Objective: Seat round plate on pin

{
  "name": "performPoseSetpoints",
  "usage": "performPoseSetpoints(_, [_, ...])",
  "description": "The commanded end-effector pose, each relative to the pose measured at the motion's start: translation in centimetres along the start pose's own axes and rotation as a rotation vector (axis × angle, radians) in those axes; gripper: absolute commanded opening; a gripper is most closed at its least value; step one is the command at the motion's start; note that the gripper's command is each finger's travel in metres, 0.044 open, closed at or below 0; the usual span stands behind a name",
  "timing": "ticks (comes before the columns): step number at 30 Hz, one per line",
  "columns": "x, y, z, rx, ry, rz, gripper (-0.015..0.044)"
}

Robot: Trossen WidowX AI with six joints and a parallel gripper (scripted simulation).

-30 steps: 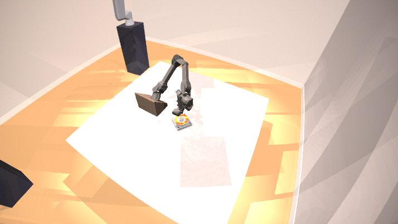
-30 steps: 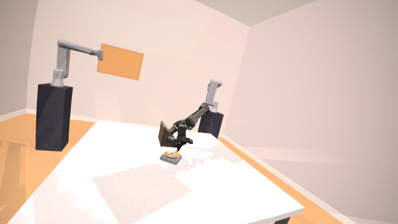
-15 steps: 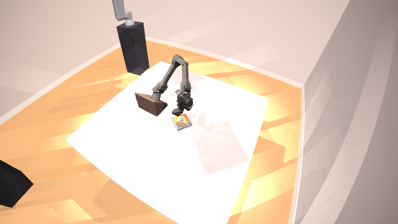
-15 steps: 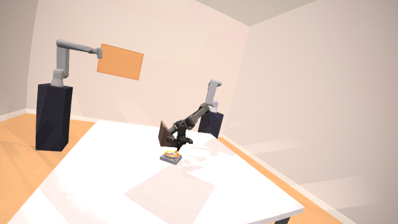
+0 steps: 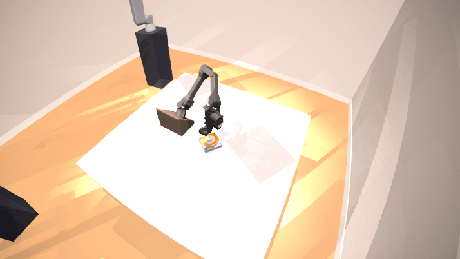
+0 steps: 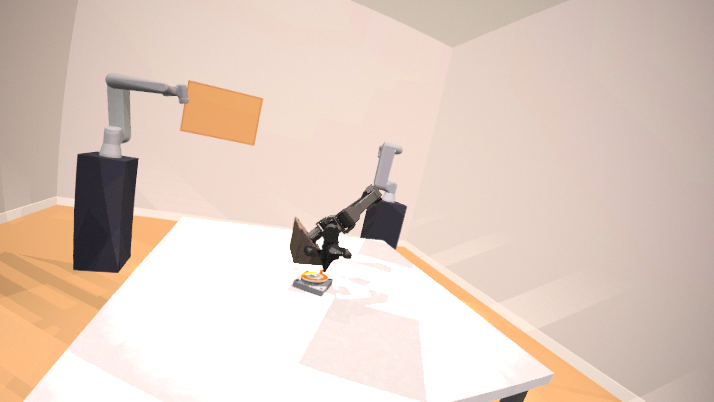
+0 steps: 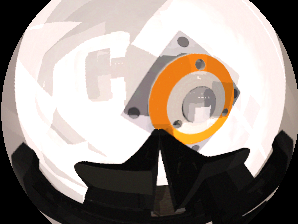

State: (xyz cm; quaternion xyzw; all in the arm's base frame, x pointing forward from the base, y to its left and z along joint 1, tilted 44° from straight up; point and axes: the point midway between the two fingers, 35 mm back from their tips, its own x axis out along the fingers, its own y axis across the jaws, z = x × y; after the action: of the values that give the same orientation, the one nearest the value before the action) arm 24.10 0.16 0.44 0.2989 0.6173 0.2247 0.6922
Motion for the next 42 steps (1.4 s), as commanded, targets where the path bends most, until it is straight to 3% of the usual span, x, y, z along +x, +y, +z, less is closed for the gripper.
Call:
performPoseSetpoints(1, [0.2, -0.2, -0.7, 0.009, 0.021, -0.007, 0.0])
performPoseSetpoints(25, [0.3, -1.0, -1.3, 0.009, 0.021, -0.008, 0.0])
performPoseSetpoints(36, [-4.4, -0.9, -1.3, 0.009, 0.021, -0.01, 0.0])
performPoseSetpoints(42, [-3.7, -0.9, -1.2, 0.015, 0.018, -0.008, 0.0])
